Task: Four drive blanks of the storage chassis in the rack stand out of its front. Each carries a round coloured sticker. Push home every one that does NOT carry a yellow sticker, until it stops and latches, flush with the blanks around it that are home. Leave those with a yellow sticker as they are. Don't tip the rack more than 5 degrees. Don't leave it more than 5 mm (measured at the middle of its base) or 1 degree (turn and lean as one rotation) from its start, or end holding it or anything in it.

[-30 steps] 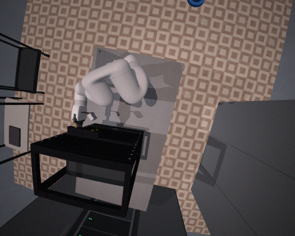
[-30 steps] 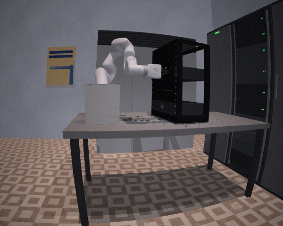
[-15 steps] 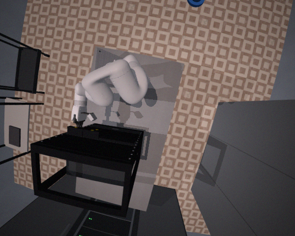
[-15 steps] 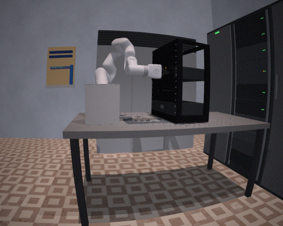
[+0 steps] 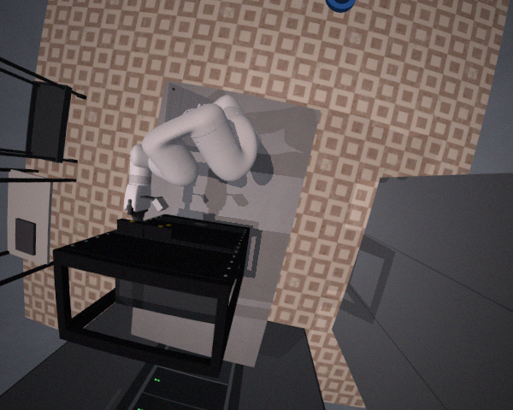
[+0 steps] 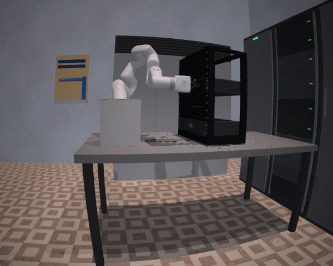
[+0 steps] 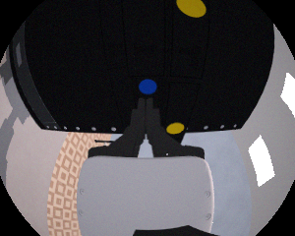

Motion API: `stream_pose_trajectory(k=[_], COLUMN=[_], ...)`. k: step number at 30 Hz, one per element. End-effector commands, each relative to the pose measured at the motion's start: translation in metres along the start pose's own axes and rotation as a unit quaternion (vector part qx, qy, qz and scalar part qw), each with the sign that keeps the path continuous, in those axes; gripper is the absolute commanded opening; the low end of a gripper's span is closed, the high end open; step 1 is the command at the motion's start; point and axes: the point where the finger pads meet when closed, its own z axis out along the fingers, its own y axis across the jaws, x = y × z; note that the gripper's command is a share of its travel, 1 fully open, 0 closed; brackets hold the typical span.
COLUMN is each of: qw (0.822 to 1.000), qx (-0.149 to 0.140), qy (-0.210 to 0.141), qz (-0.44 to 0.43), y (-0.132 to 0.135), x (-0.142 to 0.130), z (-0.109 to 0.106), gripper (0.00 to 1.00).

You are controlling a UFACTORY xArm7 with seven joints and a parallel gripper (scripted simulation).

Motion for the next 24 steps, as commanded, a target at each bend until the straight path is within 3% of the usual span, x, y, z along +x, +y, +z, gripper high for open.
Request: stream_pose_trajectory(k=[1,24], qw=[1.0,1.0], qx=[-0.002,-0.002], qy=[-0.001,-0.001], qz=[-0.002,-0.002], y=[0.0023,0.0024], x=[-0.0009,-0.001], z=[0.0002,-0.0013], gripper=[0.0,0.0])
